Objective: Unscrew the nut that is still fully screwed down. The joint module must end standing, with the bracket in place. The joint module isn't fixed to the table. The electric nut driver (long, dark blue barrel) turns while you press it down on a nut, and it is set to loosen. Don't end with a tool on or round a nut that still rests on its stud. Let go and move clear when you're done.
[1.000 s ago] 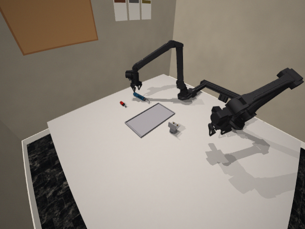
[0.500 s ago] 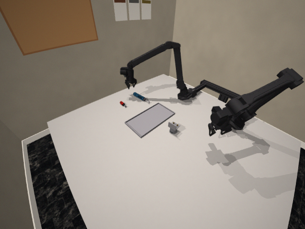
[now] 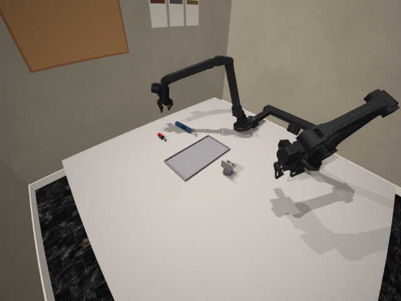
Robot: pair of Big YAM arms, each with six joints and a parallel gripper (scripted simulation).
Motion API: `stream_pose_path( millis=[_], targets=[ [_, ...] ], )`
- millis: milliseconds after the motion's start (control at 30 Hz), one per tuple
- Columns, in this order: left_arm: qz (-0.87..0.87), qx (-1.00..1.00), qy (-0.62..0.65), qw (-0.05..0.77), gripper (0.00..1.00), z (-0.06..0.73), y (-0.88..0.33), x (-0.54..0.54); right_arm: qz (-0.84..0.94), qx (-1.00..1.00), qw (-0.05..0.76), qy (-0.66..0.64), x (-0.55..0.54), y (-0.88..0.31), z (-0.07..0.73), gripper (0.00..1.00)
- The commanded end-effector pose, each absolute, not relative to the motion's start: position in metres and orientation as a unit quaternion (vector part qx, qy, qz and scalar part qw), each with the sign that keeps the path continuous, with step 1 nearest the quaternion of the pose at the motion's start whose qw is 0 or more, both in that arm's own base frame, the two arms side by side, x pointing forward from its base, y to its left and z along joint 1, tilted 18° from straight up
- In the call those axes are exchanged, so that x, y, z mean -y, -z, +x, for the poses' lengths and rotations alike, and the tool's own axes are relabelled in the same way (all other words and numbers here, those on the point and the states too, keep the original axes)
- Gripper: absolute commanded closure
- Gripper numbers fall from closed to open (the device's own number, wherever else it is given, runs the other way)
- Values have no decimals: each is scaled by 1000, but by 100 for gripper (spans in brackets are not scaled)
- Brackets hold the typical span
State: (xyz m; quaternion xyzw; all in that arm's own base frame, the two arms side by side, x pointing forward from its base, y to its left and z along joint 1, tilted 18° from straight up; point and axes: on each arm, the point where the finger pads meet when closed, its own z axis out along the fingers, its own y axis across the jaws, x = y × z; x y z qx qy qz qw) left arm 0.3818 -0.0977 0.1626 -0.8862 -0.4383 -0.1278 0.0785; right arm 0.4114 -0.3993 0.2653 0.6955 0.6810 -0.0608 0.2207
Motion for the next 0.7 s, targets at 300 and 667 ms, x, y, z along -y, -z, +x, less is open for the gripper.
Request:
stream_pose_path(
  millis=[300,667],
  targets=[
    [-887,435,138,67,14,391,-176,102,720,-642,255,63,446,-323,438,35],
    [-887,435,138,67,14,391,-176,102,732,-621,272,65,468,-351,445,35]
  ],
)
